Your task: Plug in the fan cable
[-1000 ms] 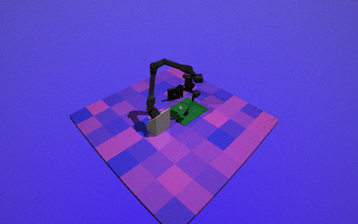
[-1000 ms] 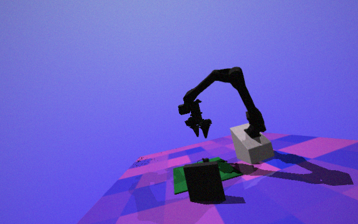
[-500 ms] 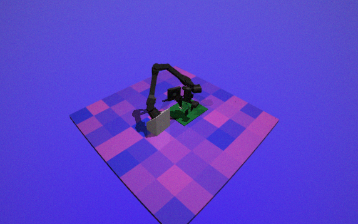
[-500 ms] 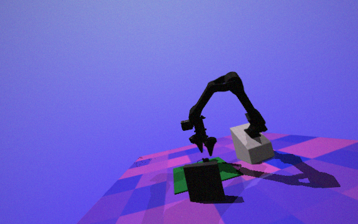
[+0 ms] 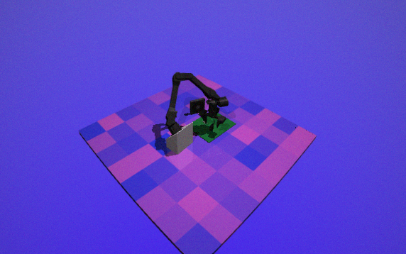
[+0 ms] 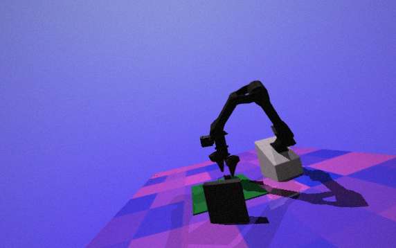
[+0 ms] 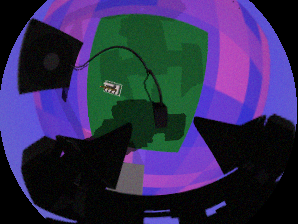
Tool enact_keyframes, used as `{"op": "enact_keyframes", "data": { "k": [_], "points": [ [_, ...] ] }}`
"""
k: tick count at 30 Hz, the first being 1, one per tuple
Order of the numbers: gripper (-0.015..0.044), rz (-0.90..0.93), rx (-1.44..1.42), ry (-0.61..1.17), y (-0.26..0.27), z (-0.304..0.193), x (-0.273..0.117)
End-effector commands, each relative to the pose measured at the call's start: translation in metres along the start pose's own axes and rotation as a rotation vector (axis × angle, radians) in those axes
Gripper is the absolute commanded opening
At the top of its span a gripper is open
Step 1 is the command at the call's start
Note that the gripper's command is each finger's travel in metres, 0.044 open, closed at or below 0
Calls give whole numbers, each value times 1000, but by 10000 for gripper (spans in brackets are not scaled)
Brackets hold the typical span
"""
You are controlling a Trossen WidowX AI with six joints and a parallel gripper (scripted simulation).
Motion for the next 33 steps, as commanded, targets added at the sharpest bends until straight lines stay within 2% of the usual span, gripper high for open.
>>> {"op": "enact_keyframes", "data": {
  "k": [1, 23, 33],
  "points": [
    [440, 9, 7, 2, 1, -2, 8],
    [440, 12, 7, 2, 2, -2, 36],
    [177, 5, 1, 2, 1, -1, 34]
  ]
}}
Point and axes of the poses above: the point midway between the two fingers, 35 mm back from their tips, its own x axis out along the fingers, its own y axis across the jaws, z = x × y, the point moved 10 cm from there along -x, back along the fingers, and after that the axes turned 10 degrees about -x, right-handed, at the moved point
